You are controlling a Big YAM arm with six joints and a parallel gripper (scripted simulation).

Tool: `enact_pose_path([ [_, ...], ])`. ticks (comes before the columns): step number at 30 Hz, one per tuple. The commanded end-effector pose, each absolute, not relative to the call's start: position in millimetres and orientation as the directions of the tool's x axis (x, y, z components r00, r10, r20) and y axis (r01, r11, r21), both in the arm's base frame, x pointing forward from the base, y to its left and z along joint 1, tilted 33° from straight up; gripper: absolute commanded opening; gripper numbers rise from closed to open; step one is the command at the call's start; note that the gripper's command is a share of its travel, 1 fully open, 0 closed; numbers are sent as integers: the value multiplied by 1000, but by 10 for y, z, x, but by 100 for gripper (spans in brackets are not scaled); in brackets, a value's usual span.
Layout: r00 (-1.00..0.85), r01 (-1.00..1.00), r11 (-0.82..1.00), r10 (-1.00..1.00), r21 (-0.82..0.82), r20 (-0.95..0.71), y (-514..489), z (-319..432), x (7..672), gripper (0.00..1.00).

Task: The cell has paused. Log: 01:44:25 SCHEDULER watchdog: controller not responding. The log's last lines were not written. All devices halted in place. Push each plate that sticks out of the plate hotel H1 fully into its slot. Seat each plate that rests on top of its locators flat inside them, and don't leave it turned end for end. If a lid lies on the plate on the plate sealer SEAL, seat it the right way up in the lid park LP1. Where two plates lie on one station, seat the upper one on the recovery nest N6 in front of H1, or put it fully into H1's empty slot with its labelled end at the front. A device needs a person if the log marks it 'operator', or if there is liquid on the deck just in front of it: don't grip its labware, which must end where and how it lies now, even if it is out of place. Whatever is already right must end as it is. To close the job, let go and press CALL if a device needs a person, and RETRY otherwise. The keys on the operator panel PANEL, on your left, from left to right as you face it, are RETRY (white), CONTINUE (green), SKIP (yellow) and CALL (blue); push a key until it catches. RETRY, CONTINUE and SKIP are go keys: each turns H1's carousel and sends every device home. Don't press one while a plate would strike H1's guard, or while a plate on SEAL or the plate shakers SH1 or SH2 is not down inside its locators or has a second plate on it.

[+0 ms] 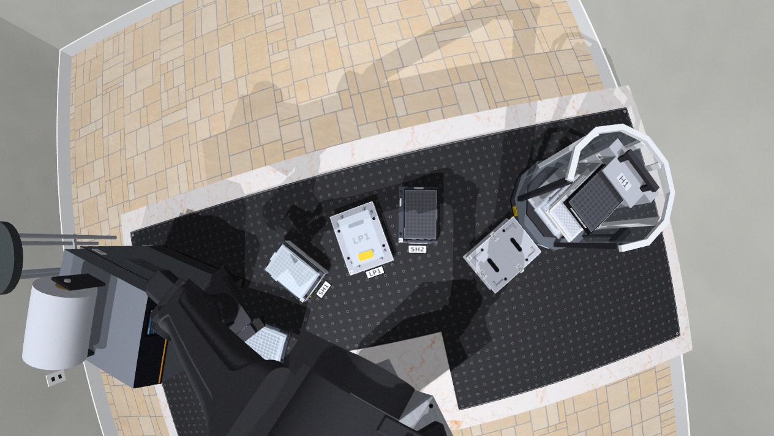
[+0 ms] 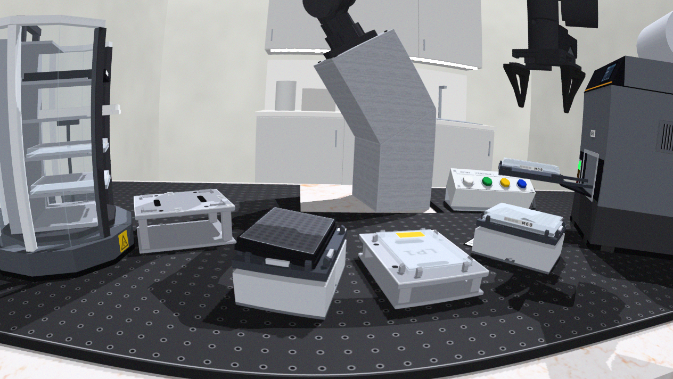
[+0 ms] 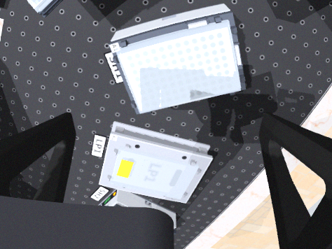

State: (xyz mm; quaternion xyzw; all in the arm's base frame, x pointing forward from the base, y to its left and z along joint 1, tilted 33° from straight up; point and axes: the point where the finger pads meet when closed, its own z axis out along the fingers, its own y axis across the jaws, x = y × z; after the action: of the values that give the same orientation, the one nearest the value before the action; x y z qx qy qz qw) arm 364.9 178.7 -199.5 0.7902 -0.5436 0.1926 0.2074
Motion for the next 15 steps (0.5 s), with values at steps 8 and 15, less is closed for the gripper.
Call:
enact_pose_path([
  [8, 563, -821, -524, -674, 227, 479, 1917, -1973, 3751, 100],
  [15, 568, -817, -527, -670, 233, 478, 1882, -1962, 3739, 100],
])
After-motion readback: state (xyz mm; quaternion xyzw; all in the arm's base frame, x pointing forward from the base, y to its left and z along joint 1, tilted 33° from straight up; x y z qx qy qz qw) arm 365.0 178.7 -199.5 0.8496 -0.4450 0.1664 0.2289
